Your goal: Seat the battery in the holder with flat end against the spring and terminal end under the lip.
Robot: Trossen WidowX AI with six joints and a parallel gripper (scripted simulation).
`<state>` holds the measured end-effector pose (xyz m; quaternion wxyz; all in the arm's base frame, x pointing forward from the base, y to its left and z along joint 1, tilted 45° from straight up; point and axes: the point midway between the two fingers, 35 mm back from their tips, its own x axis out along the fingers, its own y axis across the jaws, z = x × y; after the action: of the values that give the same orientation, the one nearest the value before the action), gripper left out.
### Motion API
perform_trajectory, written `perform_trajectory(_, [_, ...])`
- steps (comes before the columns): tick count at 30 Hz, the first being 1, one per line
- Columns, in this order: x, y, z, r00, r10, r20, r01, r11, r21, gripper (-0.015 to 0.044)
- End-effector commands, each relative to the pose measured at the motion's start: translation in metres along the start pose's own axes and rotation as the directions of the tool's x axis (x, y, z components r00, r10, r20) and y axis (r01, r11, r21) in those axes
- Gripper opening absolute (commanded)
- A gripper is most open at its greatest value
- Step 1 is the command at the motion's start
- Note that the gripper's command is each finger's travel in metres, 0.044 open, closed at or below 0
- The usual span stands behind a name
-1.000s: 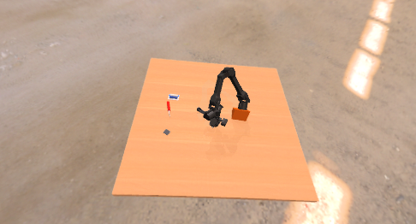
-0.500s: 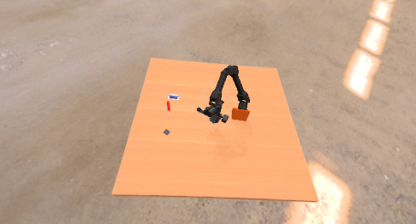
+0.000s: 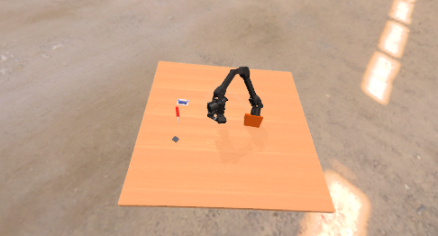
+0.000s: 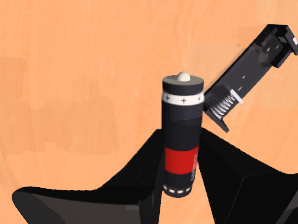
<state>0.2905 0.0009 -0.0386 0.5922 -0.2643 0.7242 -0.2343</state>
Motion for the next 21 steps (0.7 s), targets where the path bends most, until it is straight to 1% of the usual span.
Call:
perform_trajectory(1, [-0.005, -0.020, 0.009, 1.000, -0.002, 0.010, 0.000, 0.978, 0.208, 0.0059])
perform_trajectory(5, [-0.009, -0.044, 0.016, 1.000, -0.006, 0.012, 0.000, 0.894, 0.449, 0.0059])
perform_trajectory(9, [-0.012, -0.068, 0.022, 1.000, -0.012, 0.012, 0.001, 0.759, 0.651, 0.0059])
perform_trajectory(11, [-0.012, -0.072, 0.022, 1.000, -0.013, 0.012, 0.001, 0.731, 0.682, 0.0059])
perform_trajectory(15, [-0.011, -0.071, 0.023, 1.000, -0.014, 0.012, 0.002, 0.731, 0.683, 0.0059])
perform_trajectory(21, [0.001, -0.071, 0.026, 0.996, -0.052, 0.068, -0.008, 0.736, 0.677, 0.0059])
